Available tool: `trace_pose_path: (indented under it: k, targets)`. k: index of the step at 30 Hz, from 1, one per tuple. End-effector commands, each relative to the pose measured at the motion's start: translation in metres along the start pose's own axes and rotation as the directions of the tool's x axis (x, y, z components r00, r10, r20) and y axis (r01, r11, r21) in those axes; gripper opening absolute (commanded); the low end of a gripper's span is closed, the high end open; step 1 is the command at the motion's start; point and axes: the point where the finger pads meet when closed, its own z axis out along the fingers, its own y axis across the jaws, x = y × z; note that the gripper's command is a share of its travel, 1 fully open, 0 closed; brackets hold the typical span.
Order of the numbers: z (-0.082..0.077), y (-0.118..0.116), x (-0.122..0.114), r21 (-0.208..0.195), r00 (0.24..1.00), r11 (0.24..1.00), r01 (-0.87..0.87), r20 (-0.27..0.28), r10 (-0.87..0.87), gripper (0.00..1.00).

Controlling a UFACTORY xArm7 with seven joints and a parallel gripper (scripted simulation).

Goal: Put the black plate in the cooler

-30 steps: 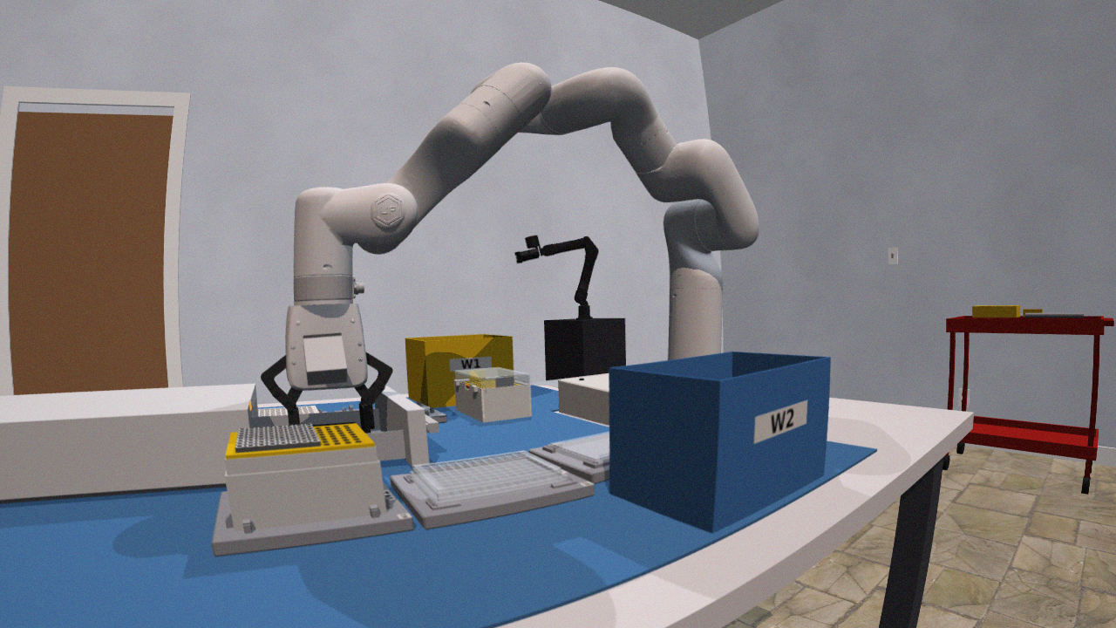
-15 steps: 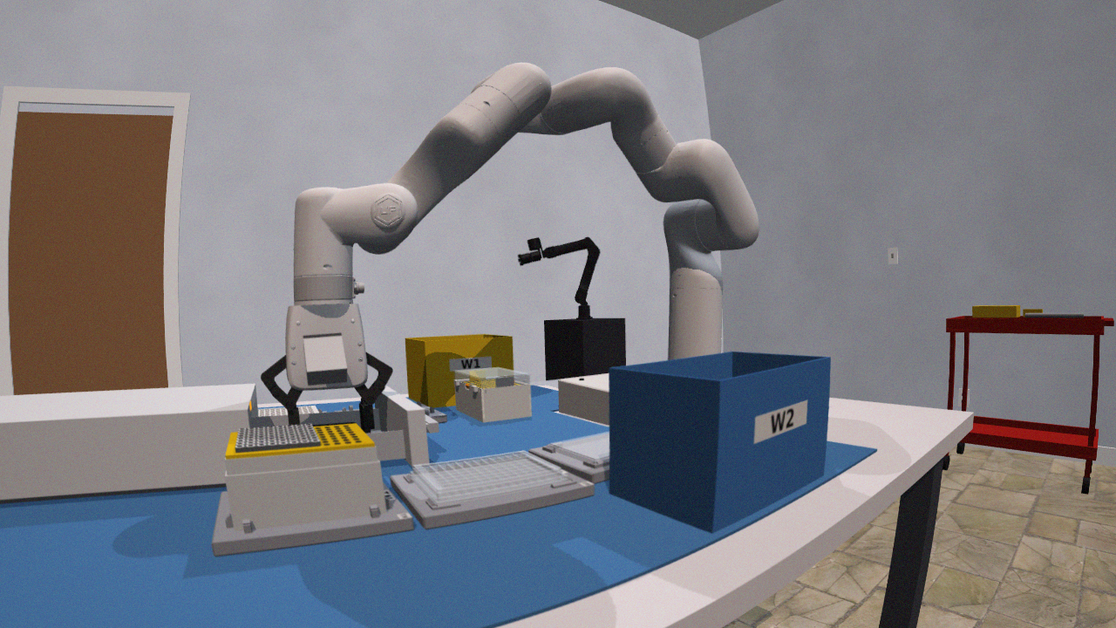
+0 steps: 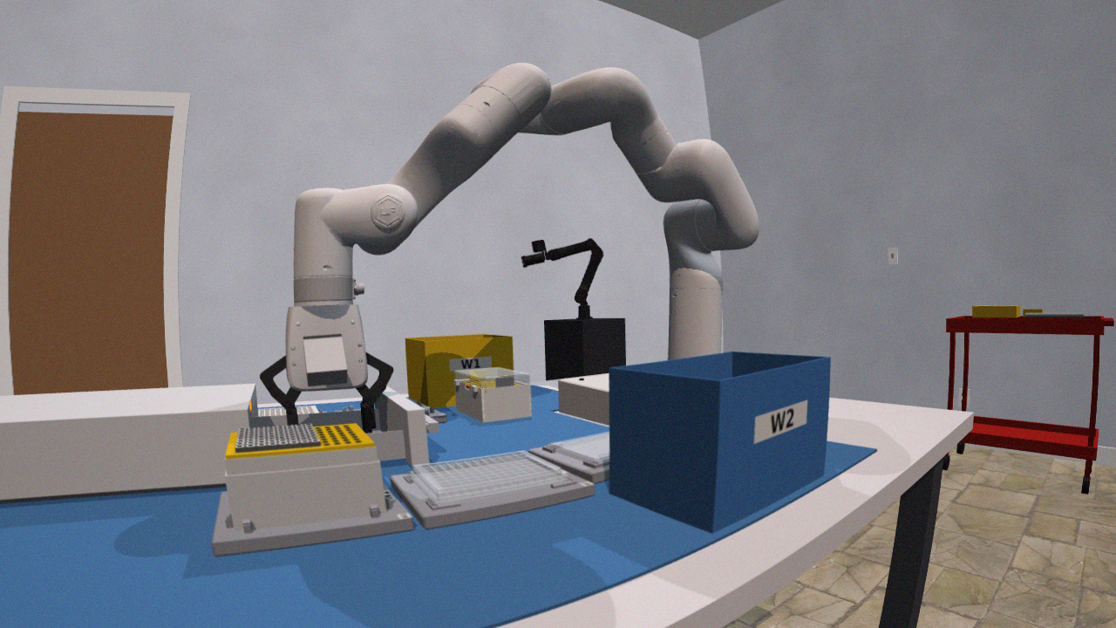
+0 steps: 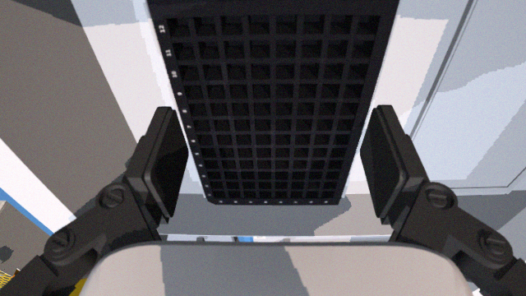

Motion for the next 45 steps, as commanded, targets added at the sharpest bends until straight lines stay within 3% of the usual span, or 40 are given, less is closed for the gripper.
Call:
trace_pose_path:
  k: [1,24,45]
  targets:
    - [-0.002,0.002,0.0,-0.005,1.0,1.0,0.0,0.0,0.0,1.0]
    - [-0.002,0.002,0.0,-0.005,1.0,1.0,0.0,0.0,0.0,1.0]
    - [-0.034,0.002,0.0,-0.005,1.0,1.0,0.0,0.0,0.0,1.0]
